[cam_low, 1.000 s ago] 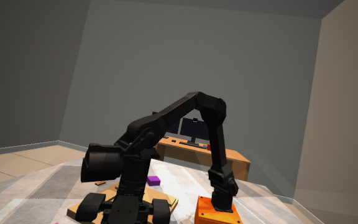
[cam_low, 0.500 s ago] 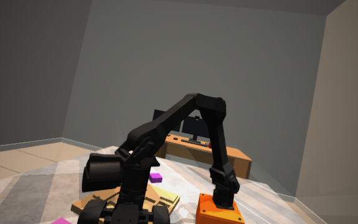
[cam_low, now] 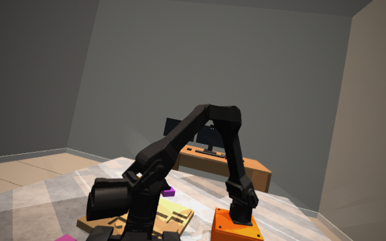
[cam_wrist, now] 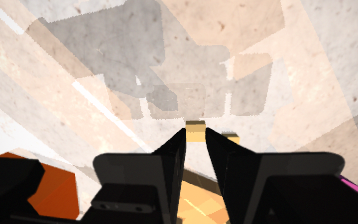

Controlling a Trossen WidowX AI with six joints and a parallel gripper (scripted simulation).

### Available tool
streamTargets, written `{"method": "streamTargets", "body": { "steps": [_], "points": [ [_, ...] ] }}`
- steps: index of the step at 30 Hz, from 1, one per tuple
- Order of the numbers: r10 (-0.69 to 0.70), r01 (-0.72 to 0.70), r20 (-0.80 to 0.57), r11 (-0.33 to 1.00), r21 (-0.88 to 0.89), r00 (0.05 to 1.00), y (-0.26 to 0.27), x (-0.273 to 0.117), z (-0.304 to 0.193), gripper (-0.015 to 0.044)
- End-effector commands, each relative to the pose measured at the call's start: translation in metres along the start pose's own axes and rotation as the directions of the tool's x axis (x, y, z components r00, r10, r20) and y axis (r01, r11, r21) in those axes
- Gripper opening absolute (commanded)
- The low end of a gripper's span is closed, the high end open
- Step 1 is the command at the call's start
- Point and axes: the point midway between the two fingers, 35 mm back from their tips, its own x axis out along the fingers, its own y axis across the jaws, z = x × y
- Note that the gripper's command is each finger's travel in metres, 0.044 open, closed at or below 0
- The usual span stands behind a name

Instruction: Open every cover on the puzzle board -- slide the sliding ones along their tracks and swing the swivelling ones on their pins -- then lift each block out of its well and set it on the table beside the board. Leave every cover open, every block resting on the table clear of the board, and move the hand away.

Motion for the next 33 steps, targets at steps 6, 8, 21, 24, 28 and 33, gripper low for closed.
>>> {"method": "streamTargets", "body": {
  "steps": [6, 8, 21, 24, 28, 33],
  "points": [
    [0.009, -0.009, -0.008, 1.0, -0.004, 1.0, 0.004, 0.017, -0.003, 0.008],
    [0.009, -0.009, -0.008, 1.0, -0.004, 1.0, 0.005, 0.021, -0.003, 0.008],
    [0.005, -0.005, -0.003, 1.0, 0.0, 1.0, 0.004, 0.025, -0.002, 0.0159],
    [0.005, -0.005, -0.003, 1.0, 0.0, 1.0, 0.004, 0.025, -0.002, 0.0238],
    [0.005, -0.005, -0.003, 1.0, 0.0, 1.0, 0.004, 0.025, -0.002, 0.0343],
    [0.005, -0.005, -0.003, 1.0, -0.001, 1.0, 0.004, 0.02, -0.002, 0.044]
  ]
}}
